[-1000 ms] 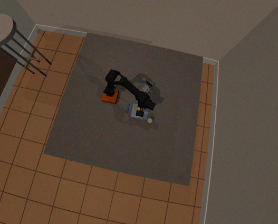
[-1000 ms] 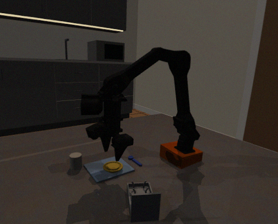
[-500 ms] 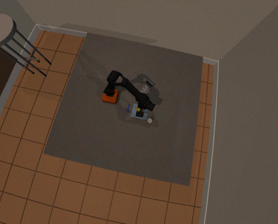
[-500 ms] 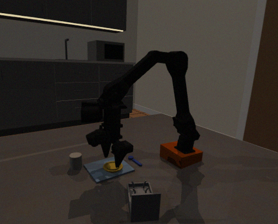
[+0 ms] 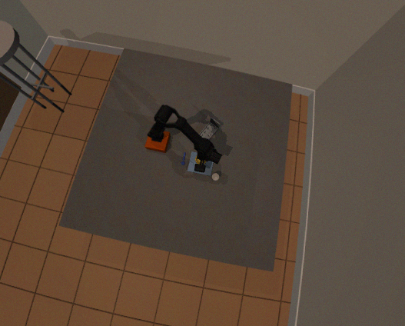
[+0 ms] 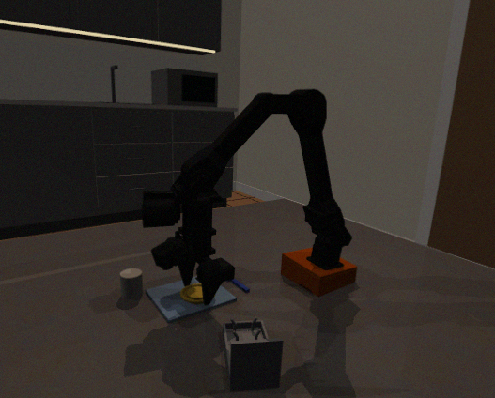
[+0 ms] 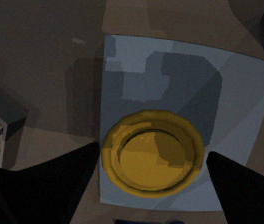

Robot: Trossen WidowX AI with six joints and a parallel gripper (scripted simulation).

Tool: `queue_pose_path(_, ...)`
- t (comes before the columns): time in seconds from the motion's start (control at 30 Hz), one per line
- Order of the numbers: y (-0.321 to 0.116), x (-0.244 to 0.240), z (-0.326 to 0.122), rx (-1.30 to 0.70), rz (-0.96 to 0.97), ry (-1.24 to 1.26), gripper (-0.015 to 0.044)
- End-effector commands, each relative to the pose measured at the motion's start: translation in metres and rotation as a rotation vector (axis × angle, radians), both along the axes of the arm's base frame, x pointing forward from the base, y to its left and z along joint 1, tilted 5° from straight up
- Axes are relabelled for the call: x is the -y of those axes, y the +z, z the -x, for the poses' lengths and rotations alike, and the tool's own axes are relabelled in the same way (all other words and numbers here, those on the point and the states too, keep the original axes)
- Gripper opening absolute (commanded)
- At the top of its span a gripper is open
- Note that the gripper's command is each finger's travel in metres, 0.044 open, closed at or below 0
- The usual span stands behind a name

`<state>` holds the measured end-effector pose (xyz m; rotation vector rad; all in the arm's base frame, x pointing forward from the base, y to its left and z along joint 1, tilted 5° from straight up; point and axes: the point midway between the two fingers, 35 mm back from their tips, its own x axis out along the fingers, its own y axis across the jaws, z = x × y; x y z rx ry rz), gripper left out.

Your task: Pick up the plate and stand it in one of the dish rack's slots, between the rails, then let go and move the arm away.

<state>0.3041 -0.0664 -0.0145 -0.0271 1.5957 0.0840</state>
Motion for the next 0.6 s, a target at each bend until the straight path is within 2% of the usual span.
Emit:
queue_pose_path(0.0,-0.0065,-0.0013,0.003,-0.012,-0.006,-0.002,0.0399)
queue_pose_path(0.23,-0.0065,-0.0013,0.003,-0.012,-0.006,-0.002,0.0399)
queue_pose_path(0.57,-0.0065,-0.0013,0.003,-0.012,-0.006,-0.002,0.0332)
